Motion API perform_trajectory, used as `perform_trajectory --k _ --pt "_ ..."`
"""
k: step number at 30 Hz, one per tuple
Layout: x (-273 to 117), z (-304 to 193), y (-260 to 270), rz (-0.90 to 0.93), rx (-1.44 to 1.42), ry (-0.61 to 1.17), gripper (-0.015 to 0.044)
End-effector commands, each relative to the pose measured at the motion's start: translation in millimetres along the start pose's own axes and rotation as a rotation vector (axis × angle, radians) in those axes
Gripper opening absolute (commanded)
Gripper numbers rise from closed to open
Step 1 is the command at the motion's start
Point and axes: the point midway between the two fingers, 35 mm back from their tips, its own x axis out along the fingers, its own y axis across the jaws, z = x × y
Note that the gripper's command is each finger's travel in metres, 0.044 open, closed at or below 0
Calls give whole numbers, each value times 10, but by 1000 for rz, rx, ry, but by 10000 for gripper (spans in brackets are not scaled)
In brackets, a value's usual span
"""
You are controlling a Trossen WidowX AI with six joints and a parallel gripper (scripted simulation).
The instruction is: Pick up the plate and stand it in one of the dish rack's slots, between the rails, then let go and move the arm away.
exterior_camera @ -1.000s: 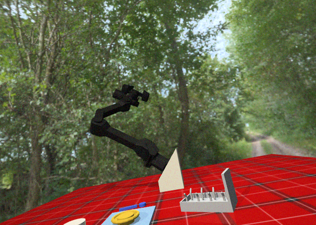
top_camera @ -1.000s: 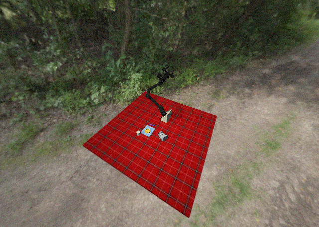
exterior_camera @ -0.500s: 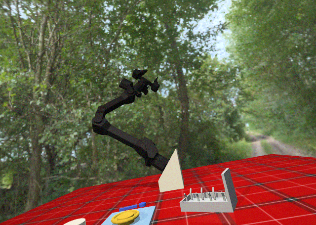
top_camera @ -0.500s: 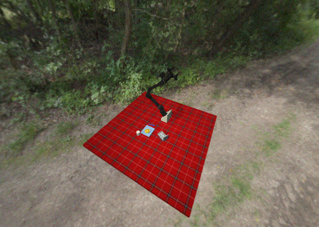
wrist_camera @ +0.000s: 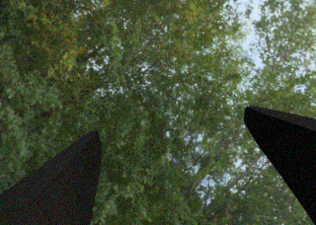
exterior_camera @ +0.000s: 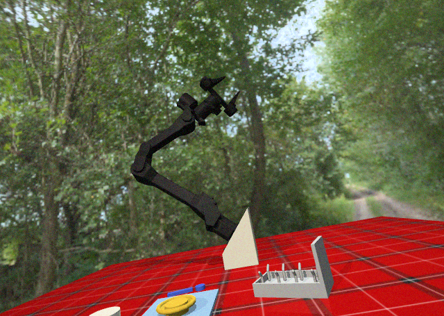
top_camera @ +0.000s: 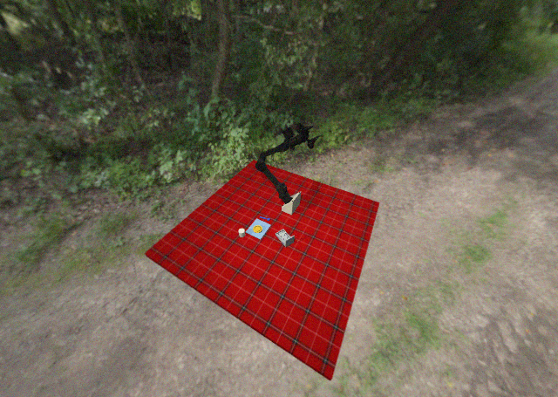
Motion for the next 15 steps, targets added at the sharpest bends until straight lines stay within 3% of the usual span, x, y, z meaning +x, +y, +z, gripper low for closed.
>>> perform_trajectory --k 1,15 --pt "76 -450 20 22 75 128 400" --pt "-12 -1876 134 52 323 535 400"
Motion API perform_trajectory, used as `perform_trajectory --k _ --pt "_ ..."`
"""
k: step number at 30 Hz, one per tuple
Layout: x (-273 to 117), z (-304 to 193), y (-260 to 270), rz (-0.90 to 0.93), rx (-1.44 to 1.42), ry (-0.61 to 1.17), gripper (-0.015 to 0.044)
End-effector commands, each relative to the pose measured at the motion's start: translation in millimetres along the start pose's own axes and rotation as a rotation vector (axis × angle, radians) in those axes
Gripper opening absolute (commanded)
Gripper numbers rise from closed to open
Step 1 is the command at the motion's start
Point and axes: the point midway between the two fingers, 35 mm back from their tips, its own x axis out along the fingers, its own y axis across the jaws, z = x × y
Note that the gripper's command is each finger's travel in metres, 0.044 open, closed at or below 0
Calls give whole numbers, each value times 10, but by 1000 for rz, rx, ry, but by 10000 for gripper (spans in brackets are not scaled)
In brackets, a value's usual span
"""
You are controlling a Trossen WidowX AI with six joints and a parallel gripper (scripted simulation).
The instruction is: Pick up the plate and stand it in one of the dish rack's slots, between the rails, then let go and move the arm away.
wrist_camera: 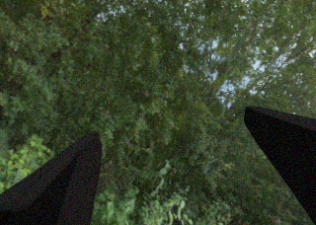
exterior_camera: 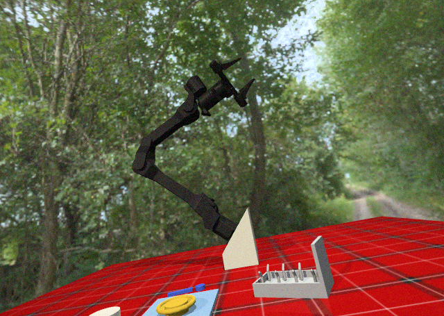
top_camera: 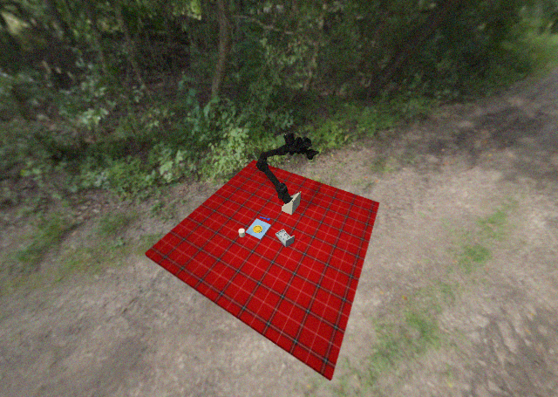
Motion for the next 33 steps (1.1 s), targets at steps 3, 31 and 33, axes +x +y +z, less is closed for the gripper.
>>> perform_trajectory --k 3,31,33 --pt "130 -631 -106 -1 116 184 400" --pt "-306 -3156 -192 -87 613 903 400" --pt "-385 -3314 -176 -100 652 955 400"
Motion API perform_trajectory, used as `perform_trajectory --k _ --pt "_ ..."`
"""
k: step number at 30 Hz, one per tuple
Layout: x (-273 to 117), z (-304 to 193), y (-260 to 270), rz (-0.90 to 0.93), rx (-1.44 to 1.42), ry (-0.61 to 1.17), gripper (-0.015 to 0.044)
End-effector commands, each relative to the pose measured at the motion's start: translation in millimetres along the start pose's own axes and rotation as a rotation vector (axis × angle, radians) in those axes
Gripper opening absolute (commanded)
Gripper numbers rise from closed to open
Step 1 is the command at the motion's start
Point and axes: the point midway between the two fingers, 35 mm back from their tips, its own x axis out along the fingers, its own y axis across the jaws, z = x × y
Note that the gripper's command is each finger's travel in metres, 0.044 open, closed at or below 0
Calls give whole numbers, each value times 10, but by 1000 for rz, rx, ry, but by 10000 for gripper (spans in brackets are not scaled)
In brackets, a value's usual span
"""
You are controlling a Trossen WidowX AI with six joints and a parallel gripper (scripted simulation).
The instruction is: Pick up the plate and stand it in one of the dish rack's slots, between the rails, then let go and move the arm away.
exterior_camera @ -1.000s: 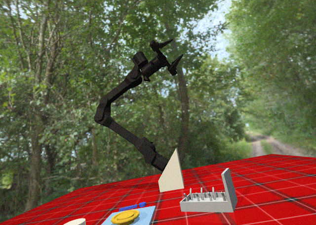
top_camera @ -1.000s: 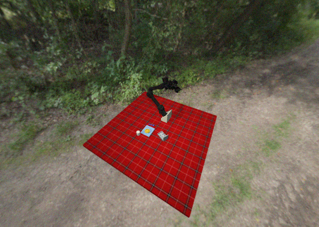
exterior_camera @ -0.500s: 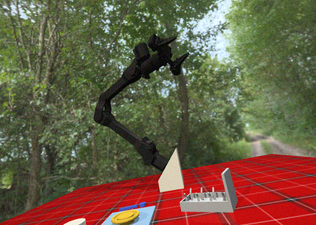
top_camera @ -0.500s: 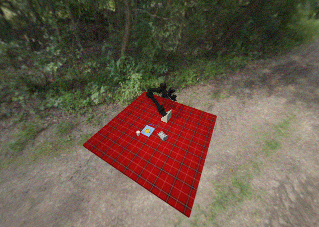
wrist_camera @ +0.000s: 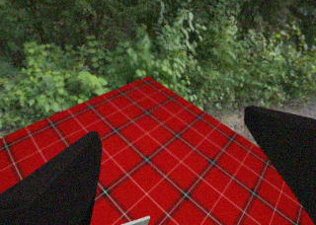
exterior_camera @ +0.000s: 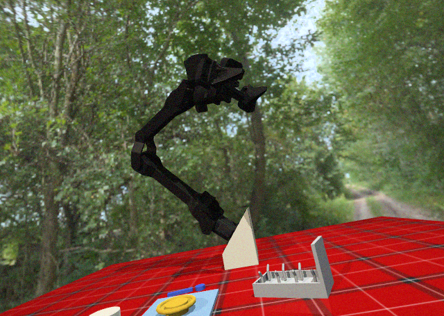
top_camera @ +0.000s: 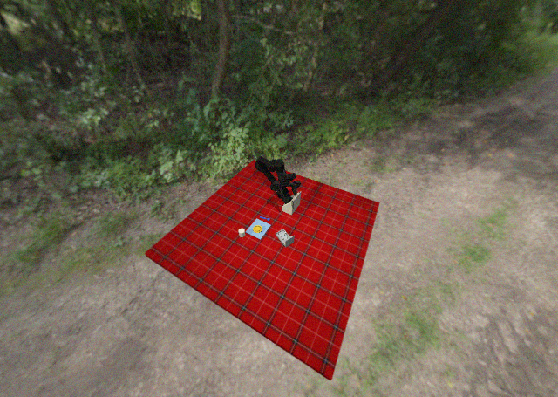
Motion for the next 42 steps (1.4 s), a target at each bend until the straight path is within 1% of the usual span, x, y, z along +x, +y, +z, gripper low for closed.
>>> perform_trajectory --k 1,11,21,31,42 --pt "149 -308 -183 -23 91 111 400" --pt "378 -1088 -538 -85 303 374 400" --pt "433 -1917 -800 -163 509 636 400" --pt "323 -2747 -955 -254 703 900 400" --pt "45 -3580 -980 -361 887 1185 400"
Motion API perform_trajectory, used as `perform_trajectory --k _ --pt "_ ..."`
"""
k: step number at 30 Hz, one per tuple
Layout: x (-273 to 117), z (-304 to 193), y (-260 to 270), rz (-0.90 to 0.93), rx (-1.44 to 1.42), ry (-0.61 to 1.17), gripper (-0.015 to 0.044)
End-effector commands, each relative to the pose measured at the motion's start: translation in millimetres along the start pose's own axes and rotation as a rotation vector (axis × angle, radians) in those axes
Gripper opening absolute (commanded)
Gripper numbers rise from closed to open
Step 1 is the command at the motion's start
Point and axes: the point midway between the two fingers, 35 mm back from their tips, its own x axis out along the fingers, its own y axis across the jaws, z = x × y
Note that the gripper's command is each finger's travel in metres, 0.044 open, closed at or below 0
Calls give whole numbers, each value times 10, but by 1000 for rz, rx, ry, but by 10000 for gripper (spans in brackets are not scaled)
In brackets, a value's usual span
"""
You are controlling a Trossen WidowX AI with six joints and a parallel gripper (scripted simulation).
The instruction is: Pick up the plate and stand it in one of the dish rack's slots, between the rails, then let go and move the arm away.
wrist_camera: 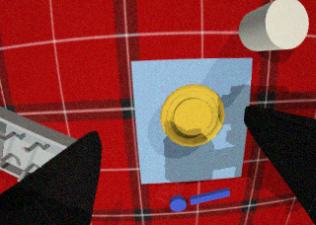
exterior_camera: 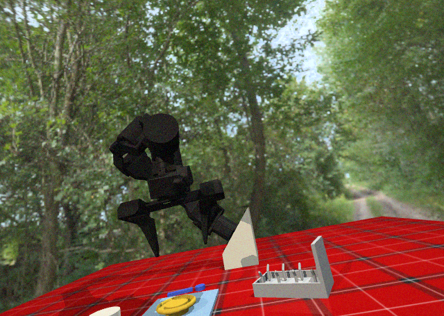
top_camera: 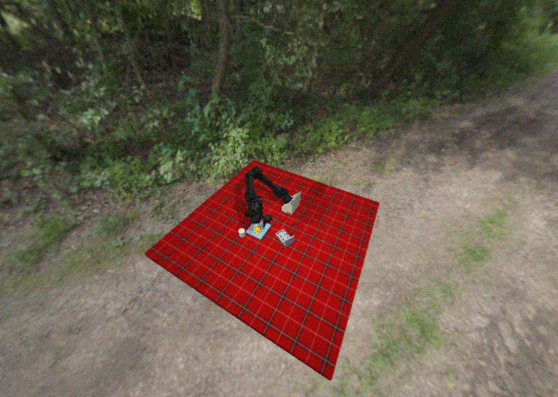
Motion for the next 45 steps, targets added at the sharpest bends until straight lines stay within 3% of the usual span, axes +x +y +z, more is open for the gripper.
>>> perform_trajectory --k 1,45 --pt "214 -153 -200 -49 76 102 400" --pt "875 -354 -307 -77 116 157 400"
